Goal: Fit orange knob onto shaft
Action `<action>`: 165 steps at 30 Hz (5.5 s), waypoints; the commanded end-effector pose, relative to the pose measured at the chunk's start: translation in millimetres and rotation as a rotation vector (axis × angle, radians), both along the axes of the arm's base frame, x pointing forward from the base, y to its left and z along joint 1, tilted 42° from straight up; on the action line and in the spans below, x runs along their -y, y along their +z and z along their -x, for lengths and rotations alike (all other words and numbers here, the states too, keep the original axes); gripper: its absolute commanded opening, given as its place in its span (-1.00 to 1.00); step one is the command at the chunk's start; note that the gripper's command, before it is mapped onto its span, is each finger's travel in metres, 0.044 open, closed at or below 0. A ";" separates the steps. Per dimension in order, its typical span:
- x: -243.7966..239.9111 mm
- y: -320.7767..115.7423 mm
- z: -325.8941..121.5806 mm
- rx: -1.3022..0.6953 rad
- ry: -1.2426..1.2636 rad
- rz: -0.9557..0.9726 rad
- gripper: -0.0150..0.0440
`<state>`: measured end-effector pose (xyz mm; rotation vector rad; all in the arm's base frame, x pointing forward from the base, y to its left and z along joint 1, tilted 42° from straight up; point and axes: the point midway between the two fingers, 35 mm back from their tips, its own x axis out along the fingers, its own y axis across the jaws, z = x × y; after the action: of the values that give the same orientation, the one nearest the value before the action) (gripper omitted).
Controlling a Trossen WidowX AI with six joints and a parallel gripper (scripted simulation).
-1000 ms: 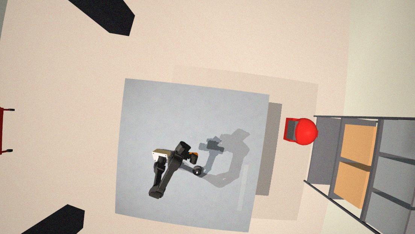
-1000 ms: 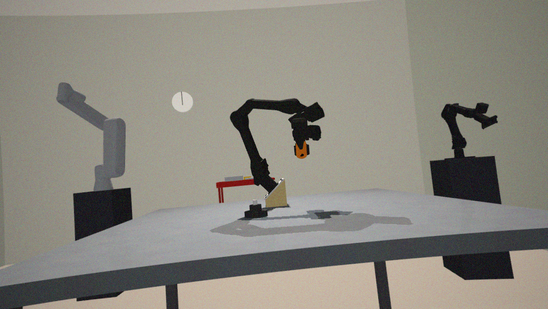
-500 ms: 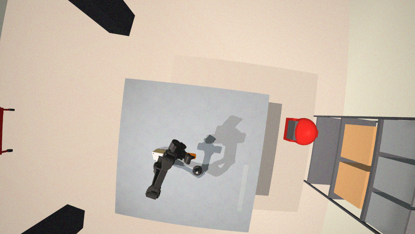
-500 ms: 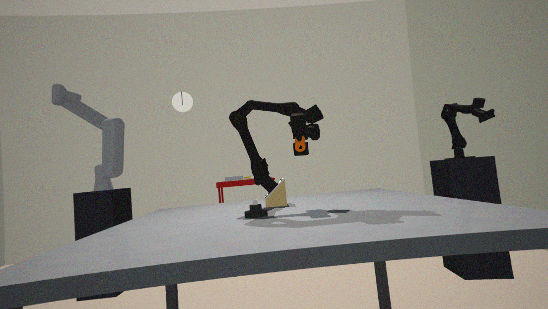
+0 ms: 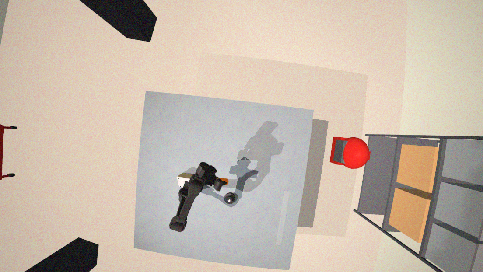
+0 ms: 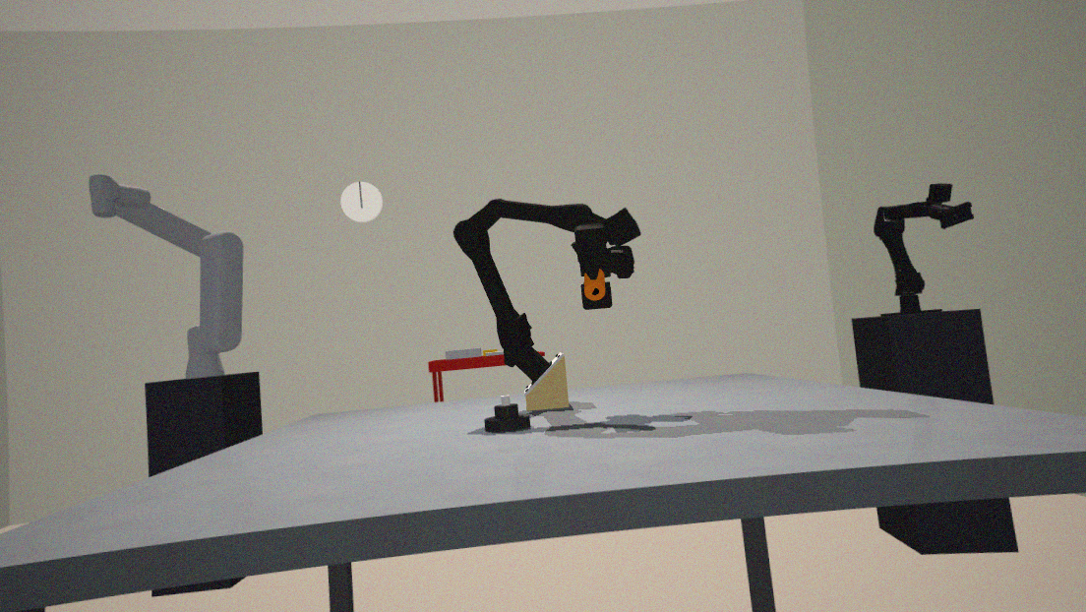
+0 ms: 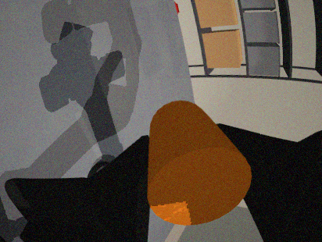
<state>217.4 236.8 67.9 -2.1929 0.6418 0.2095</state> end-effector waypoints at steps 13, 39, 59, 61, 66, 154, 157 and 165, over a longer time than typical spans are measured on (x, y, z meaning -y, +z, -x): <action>-0.8 0.6 -0.3 0.003 0.000 -0.003 -0.49; 24.2 -23.8 -13.0 -0.257 -0.225 -0.028 -0.49; 52.1 -53.2 -31.0 -0.617 -0.537 -0.060 -0.49; 55.0 -56.3 -32.9 -0.653 -0.568 -0.064 -0.49; 60.6 -62.7 -36.3 -0.705 -0.613 -0.069 -0.49; 106.6 -126.4 -62.4 -0.710 -0.630 -0.081 1.00; 109.7 -130.2 -63.1 -0.709 -0.630 -0.081 1.00; 118.0 -140.1 -64.4 -0.709 -0.630 -0.080 1.00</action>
<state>284.5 125.3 -64.9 -1.6890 1.6199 0.6618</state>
